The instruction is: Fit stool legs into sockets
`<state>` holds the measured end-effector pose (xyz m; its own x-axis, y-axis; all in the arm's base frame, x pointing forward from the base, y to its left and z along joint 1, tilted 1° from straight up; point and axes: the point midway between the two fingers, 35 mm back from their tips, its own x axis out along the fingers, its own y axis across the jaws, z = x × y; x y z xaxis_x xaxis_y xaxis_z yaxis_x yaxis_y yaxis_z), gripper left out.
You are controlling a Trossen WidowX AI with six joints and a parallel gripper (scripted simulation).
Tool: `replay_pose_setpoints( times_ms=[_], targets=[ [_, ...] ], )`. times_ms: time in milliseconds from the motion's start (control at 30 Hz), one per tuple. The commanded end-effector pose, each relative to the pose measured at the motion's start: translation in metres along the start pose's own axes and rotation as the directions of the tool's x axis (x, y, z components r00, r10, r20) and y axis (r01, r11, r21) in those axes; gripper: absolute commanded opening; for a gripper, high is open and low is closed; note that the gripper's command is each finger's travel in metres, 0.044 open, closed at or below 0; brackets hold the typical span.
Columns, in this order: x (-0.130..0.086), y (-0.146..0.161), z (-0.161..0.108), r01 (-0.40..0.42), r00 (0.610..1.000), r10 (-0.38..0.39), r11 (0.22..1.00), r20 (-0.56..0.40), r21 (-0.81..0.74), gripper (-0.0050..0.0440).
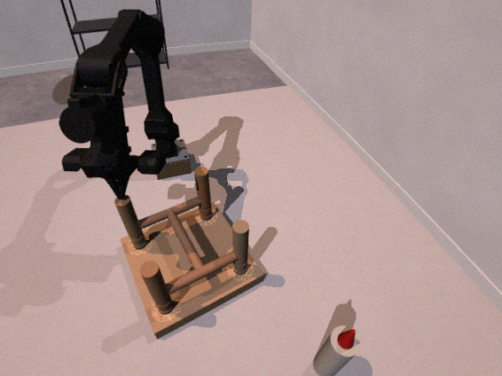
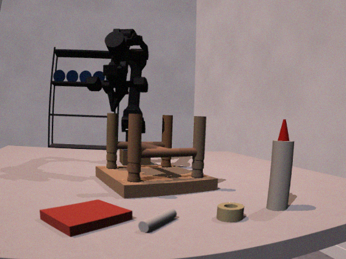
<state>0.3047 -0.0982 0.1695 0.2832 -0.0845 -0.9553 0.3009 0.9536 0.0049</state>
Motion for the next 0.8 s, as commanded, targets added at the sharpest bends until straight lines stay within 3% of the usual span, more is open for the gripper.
replay_pose_setpoints(
  times_ms=[0,400,633,767],
  targets=[
    [-0.009,0.0,0.004,-0.002,1.0,0.002,1.0,0.014,0.0,0.0],
    [-0.024,0.0,0.007,0.0,1.0,0.0,1.0,0.031,0.0,0.0],
    [-0.02,0.007,0.012,-0.006,1.0,0.006,1.0,0.02,-0.019,0.0],
    [-0.021,0.044,0.036,-0.032,0.999,0.034,0.994,0.009,-0.107,0.0]
  ],
)
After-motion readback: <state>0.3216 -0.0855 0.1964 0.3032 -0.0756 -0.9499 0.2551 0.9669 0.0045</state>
